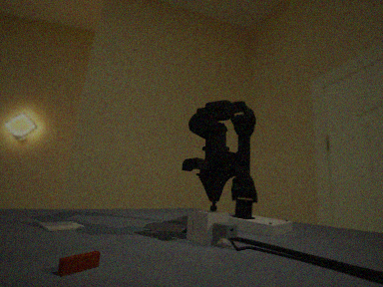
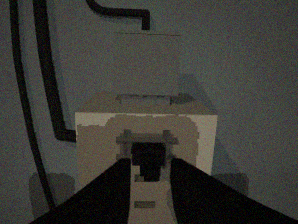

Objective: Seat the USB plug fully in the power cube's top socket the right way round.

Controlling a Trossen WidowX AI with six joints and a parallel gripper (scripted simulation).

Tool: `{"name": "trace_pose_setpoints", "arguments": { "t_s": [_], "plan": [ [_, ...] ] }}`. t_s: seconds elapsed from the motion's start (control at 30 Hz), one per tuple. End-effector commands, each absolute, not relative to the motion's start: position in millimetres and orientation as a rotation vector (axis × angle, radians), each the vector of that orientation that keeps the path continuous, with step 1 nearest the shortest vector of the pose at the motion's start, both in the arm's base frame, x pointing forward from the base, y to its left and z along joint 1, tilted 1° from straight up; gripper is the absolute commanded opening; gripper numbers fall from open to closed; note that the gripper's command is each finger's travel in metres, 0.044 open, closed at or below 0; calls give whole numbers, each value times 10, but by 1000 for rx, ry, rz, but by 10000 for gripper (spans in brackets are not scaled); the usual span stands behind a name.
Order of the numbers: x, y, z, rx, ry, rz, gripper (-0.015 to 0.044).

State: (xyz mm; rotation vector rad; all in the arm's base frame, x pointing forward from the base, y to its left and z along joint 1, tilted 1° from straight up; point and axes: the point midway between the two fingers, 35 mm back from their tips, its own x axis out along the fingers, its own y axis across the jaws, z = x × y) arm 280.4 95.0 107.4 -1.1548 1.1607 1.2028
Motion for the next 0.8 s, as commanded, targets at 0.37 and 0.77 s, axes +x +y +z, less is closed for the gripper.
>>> {"name": "trace_pose_setpoints", "arguments": {
  "t_s": [0.37, 0.77],
  "plan": [
    [2804, 949, 1073, -1155, 1161, 1203, 95],
    [2801, 946, 1193, -1155, 1161, 1203, 95]
  ]
}}
